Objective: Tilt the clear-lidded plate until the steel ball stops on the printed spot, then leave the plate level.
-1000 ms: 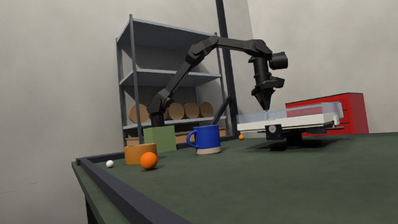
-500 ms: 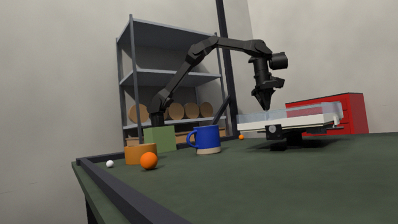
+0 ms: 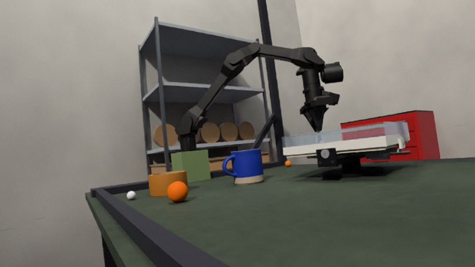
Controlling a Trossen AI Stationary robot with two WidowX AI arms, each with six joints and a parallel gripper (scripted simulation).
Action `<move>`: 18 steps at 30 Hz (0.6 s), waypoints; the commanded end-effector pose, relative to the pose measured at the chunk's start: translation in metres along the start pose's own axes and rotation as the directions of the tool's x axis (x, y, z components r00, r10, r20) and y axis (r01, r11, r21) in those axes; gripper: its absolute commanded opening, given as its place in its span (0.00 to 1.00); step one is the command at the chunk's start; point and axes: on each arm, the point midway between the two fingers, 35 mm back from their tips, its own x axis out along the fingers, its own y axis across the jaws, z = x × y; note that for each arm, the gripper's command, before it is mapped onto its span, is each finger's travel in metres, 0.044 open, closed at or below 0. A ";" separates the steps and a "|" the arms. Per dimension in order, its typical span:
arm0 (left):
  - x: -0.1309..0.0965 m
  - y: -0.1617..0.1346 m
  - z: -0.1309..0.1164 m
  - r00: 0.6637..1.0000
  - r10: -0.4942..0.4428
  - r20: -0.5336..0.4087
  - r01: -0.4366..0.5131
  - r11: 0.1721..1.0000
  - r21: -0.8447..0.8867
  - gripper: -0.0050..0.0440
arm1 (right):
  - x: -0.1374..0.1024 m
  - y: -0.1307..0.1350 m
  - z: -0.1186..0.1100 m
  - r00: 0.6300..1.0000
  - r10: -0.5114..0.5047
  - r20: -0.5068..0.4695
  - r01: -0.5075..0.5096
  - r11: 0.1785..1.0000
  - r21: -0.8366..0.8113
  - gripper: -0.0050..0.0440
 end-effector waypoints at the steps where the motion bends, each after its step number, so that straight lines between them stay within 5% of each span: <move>1: 0.000 -0.001 0.006 1.000 0.000 0.003 0.000 1.000 0.023 0.92 | -0.023 0.000 0.004 0.998 -0.004 0.056 0.004 1.000 0.000 0.00; 18: 0.000 -0.001 0.006 1.000 0.000 0.003 0.000 1.000 0.023 0.92 | -0.018 0.000 0.008 0.999 -0.003 0.048 0.003 1.000 -0.001 0.00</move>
